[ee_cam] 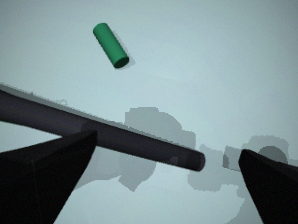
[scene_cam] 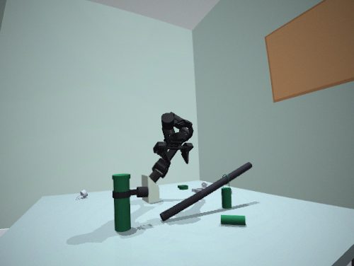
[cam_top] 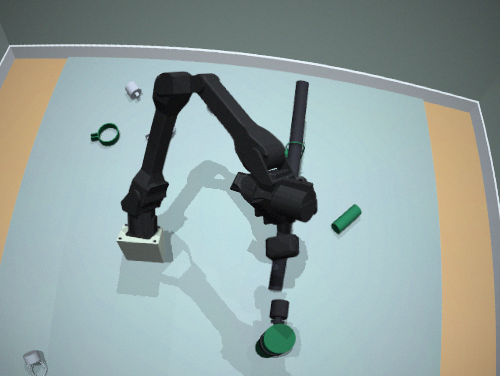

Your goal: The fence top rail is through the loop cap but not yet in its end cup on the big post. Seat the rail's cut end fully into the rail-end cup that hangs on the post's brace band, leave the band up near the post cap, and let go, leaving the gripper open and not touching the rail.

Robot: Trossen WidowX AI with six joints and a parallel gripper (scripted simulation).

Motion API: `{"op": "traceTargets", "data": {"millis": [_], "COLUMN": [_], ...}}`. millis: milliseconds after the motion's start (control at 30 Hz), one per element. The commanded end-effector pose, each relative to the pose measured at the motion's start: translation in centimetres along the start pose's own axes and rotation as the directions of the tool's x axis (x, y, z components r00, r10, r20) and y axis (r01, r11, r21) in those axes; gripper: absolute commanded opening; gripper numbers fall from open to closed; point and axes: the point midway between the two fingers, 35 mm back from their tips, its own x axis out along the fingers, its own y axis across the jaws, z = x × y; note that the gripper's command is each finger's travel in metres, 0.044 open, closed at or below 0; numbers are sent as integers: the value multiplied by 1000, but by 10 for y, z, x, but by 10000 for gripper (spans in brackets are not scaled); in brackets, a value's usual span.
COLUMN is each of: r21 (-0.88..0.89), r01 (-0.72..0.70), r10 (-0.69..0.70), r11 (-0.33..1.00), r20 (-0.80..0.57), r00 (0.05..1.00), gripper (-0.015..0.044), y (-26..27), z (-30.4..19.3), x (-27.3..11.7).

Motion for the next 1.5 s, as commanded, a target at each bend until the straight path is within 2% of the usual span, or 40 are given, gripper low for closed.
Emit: {"op": "traceTargets", "data": {"millis": [0,133,233,333,433,533,667,733,1333,1467], "r21": [49,97,278,530,739,867,891,865,860,861], "r01": [-4,-4,8,70,174,299,453,490,494,494], "r10": [4,5,11,18,23,29,32,32,32,32], "r11": [999,995,960,845,650,399,16,-110,-126,-126], "r20": [1,-13,-68,-158,-248,-337,-453,-490,-494,-494], "r00": [1000,1000,998,987,968,941,891,871,869,869], "gripper": [440,440,440,440,440,440,440,440,440,440], "y": [5,6,9,14,20,26,35,38,39,39], "z": [1,1,0,-2,-6,-10,-18,-21,-21,-30], "x": [-3,0,10,26,41,56,75,81,82,99]}}
